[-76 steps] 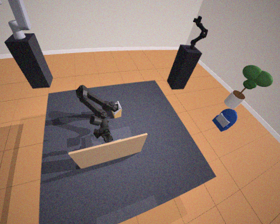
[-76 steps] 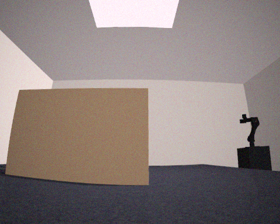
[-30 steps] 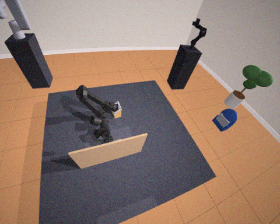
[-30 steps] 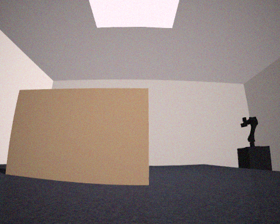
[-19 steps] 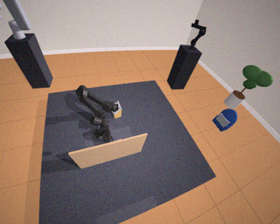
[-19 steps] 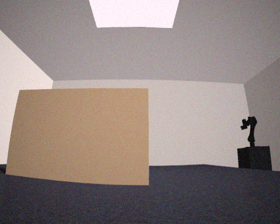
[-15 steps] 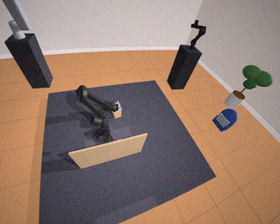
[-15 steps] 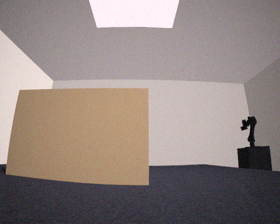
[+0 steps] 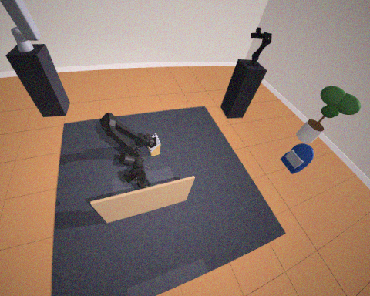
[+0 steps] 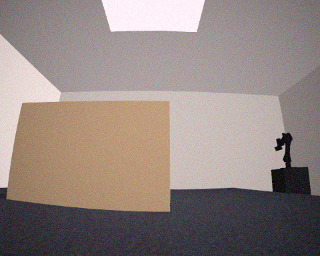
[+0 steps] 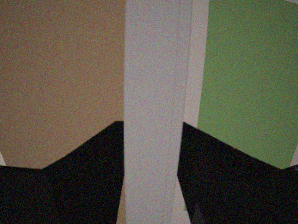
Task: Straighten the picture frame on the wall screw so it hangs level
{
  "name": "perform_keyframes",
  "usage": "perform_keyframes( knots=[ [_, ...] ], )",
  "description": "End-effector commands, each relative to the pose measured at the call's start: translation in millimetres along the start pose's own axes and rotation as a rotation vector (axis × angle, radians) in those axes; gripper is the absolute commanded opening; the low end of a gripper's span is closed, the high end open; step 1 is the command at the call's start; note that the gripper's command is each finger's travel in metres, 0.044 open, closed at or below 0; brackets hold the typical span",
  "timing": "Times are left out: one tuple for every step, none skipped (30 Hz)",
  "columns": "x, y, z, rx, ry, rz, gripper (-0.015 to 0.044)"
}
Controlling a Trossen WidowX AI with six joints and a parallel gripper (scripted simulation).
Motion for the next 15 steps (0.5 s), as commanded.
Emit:
perform_keyframes(
  knots=[
    [-0.1, 2.3, 3.2, 0.003, 0.006, -0.010, 0.0000],
    [-0.1, 2.3, 3.7, 0.003, 0.006, -0.010, 0.0000],
    [0.0, 2.2, 4.2, 0.003, 0.006, -0.010, 0.0000],
    [0.0, 2.3, 4.9, 0.003, 0.006, -0.010, 0.0000],
    [0.0, 2.4, 5.5, 0.003, 0.006, -0.010, 0.0000],
    [0.0, 2.5, 5.9, 0.003, 0.006, -0.010, 0.0000],
    [0.0, 2.6, 6.2, 0.003, 0.006, -0.010, 0.0000],
    [0.0, 2.5, 6.3, 0.003, 0.006, -0.010, 0.0000],
    [0.0, 2.4, 6.3, 0.003, 0.006, -0.010, 0.0000],
    [0.0, 2.1, 6.3, 0.003, 0.006, -0.010, 0.0000],
    [0.0, 1.8, 6.3, 0.003, 0.006, -0.010, 0.0000],
    [0.0, 1.5, 6.3, 0.003, 0.006, -0.010, 0.0000],
    [0.0, 1.4, 6.3, 0.003, 0.006, -0.010, 0.0000],
    [0.0, 1.5, 6.3, 0.003, 0.006, -0.010, 0.0000],
    [0.0, 1.7, 6.4, 0.003, 0.006, -0.010, 0.0000]
  ],
)
Point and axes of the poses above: the point midway between the two fingers, 35 mm back from their tips, its own x axis back along the fingers, its own y axis across the jaws, z = x × y, the point moved 2 cm from there along x, back along the fingers, and after that the axes turned 5 degrees about -x, right-handed, at the moved point
